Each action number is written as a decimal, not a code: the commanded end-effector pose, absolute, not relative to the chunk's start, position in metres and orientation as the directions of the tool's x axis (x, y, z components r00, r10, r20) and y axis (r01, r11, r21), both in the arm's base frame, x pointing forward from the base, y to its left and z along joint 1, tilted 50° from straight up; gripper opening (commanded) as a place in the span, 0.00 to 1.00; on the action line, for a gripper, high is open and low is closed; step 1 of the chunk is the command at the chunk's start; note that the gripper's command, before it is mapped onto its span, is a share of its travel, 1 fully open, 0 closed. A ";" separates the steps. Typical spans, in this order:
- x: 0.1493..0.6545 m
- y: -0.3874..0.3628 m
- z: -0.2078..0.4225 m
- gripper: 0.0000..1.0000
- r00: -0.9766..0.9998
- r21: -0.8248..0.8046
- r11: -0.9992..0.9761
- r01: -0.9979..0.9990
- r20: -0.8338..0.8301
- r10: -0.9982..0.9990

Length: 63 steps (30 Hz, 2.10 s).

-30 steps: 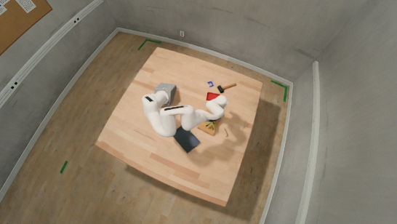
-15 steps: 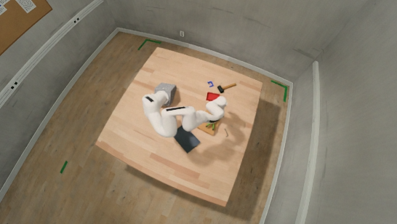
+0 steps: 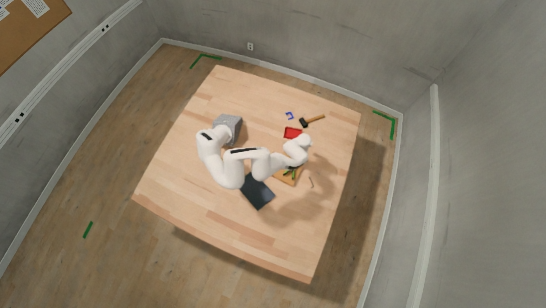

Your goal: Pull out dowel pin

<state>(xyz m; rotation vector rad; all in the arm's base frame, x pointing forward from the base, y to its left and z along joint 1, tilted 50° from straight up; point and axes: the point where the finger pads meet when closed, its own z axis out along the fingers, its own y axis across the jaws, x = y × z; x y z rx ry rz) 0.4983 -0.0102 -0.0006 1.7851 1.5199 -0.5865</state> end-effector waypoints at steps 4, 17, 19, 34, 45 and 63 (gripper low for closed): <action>0.500 -0.012 -0.002 0.00 0.206 0.226 -0.055 0.973 -0.729 0.653; 0.500 -0.014 -0.004 0.00 0.206 0.226 -0.055 0.973 -0.729 0.653; 0.500 -0.014 -0.004 0.00 0.206 0.226 -0.055 0.973 -0.729 0.653; 0.500 -0.014 -0.004 0.55 0.206 0.226 -0.055 0.973 -0.729 0.653; 0.500 -0.014 -0.004 0.55 0.206 0.226 -0.055 0.973 -0.729 0.653; 0.500 -0.014 -0.004 0.55 0.206 0.226 -0.055 0.973 -0.729 0.653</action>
